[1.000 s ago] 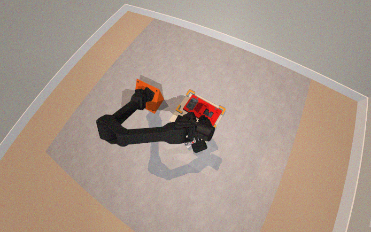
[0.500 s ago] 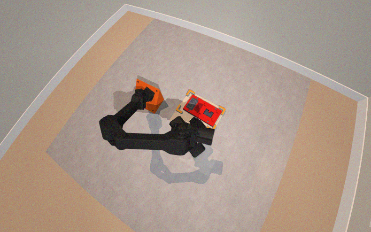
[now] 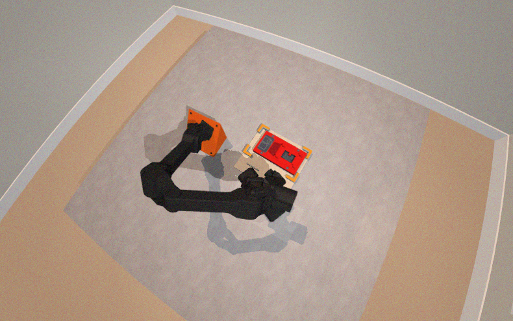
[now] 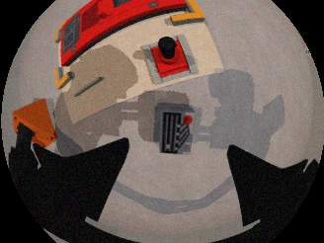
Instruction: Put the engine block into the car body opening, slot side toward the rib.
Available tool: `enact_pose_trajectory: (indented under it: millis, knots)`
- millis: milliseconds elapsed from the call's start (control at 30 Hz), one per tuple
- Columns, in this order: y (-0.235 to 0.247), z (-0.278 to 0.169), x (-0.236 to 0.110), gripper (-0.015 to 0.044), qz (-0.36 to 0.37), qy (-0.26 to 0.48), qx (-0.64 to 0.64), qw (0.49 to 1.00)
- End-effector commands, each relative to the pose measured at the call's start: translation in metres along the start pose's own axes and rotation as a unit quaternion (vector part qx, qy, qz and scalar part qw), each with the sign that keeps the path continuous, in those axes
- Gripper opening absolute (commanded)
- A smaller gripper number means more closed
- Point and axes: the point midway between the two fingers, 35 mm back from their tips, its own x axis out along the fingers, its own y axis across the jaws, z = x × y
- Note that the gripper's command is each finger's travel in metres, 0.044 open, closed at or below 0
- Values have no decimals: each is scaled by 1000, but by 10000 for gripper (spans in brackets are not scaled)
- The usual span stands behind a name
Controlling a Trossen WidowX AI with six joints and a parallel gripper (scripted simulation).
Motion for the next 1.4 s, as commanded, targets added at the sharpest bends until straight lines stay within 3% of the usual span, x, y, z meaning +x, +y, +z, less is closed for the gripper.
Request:
enact_pose_trajectory:
  millis: [0, 700, 1033, 1367]
  knots:
    - [2, -2, 11, 440, 2, 5, -4, 1000]
    - [3, -2, 38, 440, 2, 6, -4, 1000]
    - [3, -2, 38, 177, 2, 6, -4, 1000]
    - [3, -2, 38, 91, 2, 6, -4, 1000]
